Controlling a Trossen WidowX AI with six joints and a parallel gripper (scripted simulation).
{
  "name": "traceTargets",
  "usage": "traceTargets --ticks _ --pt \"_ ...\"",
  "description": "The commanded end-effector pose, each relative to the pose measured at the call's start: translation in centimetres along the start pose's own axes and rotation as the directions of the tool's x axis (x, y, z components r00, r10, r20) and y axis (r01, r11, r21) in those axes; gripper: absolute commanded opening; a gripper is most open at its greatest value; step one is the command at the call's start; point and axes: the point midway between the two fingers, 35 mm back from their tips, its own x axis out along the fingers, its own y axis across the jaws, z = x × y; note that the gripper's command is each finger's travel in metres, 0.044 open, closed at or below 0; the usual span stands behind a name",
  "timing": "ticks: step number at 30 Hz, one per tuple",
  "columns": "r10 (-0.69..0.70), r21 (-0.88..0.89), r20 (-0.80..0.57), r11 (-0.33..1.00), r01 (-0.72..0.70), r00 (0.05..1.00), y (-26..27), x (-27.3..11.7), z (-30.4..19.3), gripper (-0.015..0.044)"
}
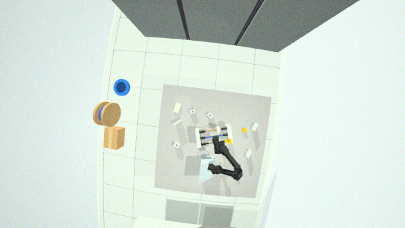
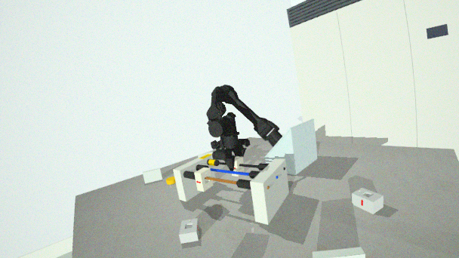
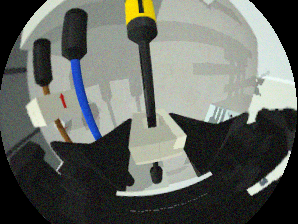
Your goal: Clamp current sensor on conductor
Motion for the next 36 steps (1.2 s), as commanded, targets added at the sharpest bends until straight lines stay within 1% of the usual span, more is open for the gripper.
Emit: traceTargets --ticks 1,9,18,19,36 --pt "0.0 -0.001 0.0 1.0 0.0 1.0 0.09 -0.02 0.01 0.0" --pt "0.001 0.0 0.0 1.0 -0.001 1.0 0.1 0.49 0.01 0.0" --pt "0.0 -0.001 -0.001 1.0 0.0 1.0 0.05 0.1 -0.01 0.0236" --pt "0.0 -0.001 -0.001 1.0 0.0 1.0 0.05 0.1 -0.01 0.0254" --pt "0.0 -0.001 -0.001 1.0 0.0 1.0 0.05 0.1 -0.01 0.0254"
